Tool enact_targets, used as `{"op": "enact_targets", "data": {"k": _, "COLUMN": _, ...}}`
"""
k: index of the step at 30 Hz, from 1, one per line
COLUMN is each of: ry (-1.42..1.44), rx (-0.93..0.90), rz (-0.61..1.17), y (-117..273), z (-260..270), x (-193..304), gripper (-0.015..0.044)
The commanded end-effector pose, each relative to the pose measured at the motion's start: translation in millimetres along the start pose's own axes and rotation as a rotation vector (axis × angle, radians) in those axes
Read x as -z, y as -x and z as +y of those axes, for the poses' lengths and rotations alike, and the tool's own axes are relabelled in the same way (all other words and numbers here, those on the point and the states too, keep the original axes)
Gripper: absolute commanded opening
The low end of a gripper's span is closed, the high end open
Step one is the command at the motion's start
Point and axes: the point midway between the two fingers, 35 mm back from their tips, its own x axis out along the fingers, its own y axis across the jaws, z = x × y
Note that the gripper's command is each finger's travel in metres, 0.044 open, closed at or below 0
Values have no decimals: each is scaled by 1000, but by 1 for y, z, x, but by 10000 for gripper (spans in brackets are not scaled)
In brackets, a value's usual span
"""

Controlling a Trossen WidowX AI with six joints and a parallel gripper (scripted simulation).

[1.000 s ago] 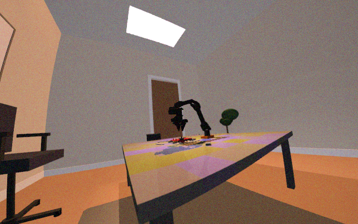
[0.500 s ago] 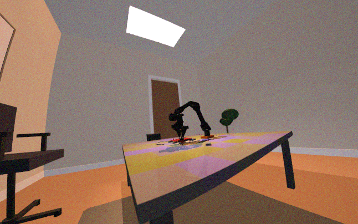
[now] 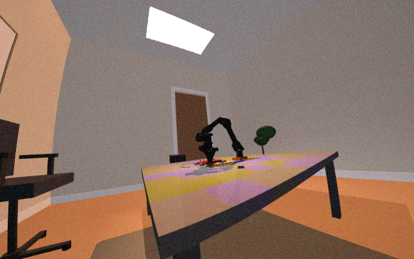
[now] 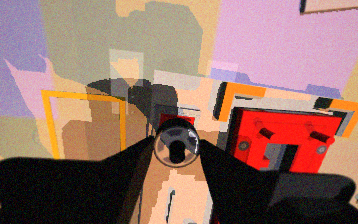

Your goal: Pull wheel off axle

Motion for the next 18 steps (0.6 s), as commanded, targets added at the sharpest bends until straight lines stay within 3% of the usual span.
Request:
{"op": "enact_targets", "data": {"k": 1, "ry": 0, "rx": 2, "rz": 1, "y": 0, "z": 0, "x": 0, "gripper": 148}}
{"op": "enact_targets", "data": {"k": 8, "ry": 0, "rx": 2, "rz": 1, "y": 2, "z": 0, "x": 0, "gripper": 0}}
{"op": "enact_targets", "data": {"k": 18, "ry": 0, "rx": 1, "rz": 0, "y": 5, "z": 0, "x": 0, "gripper": 0}}
